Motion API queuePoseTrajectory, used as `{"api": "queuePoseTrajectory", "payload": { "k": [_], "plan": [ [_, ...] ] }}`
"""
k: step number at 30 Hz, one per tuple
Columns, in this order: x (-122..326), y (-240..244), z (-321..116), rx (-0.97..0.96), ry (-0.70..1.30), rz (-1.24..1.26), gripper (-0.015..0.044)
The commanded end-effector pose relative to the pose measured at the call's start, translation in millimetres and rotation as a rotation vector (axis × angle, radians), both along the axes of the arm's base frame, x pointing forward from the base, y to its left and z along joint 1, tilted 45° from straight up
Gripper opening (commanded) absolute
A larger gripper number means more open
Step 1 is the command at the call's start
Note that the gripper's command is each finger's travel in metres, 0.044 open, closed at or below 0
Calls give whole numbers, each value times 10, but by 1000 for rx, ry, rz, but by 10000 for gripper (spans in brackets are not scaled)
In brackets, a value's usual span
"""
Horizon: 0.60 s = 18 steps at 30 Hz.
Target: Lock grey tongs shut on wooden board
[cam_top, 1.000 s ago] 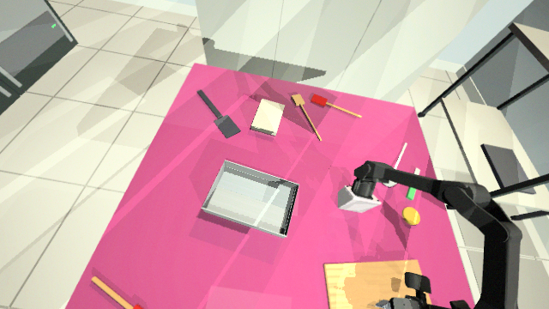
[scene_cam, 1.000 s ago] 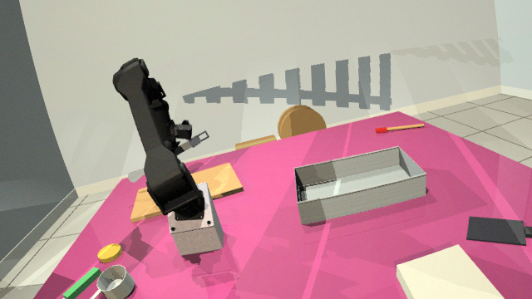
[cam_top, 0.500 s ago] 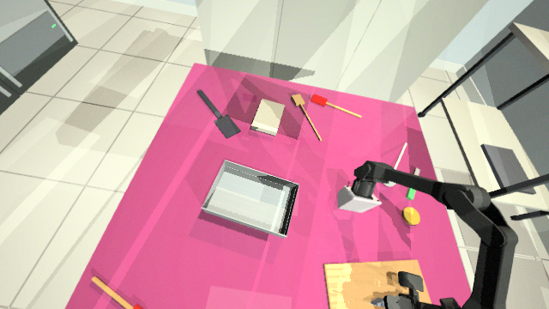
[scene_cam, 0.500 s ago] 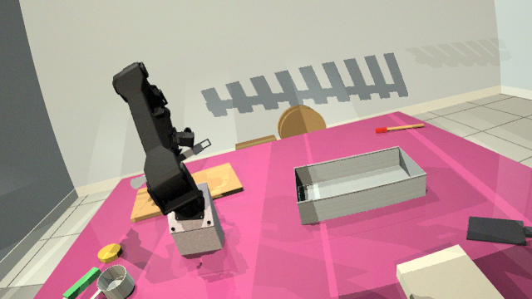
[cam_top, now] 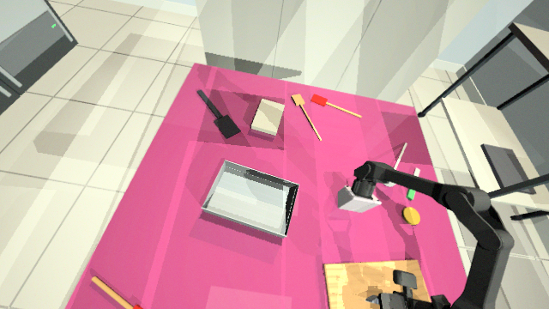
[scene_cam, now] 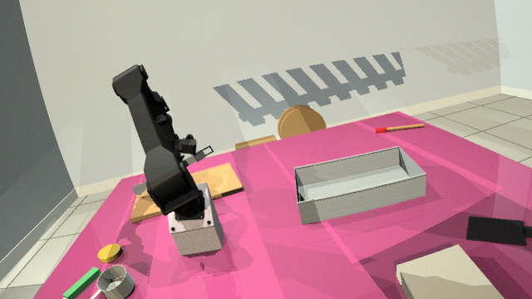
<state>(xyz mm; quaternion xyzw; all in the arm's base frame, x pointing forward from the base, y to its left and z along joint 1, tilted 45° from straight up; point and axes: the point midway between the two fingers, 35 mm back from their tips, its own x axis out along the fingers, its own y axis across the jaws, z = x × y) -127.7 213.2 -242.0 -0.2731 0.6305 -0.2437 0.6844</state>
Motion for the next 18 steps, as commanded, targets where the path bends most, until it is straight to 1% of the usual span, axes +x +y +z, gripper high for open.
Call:
{"api": "queuePoseTrajectory", "payload": {
  "k": [1, 18],
  "plan": [
    [0, 0, 0, 0, 0, 0, -124],
    [0, 0, 0, 0, 0, 0, 323]
  ]
}}
